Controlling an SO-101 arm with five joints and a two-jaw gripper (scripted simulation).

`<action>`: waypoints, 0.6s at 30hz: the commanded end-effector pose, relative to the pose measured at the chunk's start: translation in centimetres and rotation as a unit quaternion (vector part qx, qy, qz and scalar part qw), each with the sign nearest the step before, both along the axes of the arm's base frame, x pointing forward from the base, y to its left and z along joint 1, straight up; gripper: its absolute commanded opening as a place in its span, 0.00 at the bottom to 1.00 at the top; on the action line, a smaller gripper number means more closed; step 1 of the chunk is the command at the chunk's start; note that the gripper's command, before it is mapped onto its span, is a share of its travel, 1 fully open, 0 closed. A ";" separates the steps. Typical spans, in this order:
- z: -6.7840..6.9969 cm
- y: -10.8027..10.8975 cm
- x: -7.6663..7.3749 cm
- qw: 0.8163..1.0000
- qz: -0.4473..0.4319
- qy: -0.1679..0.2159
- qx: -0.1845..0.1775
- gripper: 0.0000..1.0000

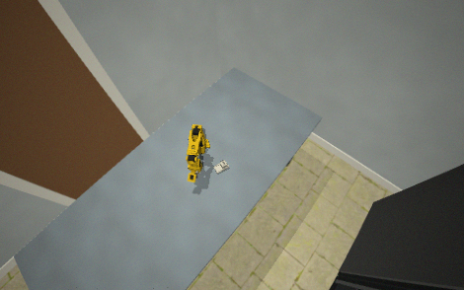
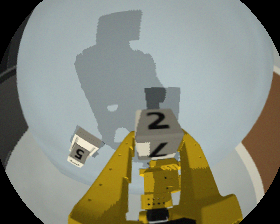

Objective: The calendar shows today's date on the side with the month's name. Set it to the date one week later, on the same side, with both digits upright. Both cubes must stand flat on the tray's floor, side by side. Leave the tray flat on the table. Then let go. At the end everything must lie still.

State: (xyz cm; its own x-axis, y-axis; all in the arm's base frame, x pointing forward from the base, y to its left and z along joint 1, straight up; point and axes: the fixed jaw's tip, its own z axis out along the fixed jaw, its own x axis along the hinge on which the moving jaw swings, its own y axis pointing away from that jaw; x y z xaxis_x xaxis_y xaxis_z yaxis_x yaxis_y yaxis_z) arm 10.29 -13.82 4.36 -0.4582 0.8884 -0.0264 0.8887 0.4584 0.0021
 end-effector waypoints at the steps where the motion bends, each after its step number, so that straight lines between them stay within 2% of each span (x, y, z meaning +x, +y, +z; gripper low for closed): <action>1: 0.2 -0.3 0.1 1.000 0.000 -0.008 -0.011 0.00; 18: -0.4 -0.3 0.1 1.000 0.000 -0.008 -0.011 0.00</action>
State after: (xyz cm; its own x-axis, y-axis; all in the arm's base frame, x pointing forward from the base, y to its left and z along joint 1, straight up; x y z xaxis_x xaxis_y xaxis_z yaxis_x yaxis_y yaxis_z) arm 10.34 -13.90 3.88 -0.4581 0.8882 -0.0355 0.8887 0.4585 0.0032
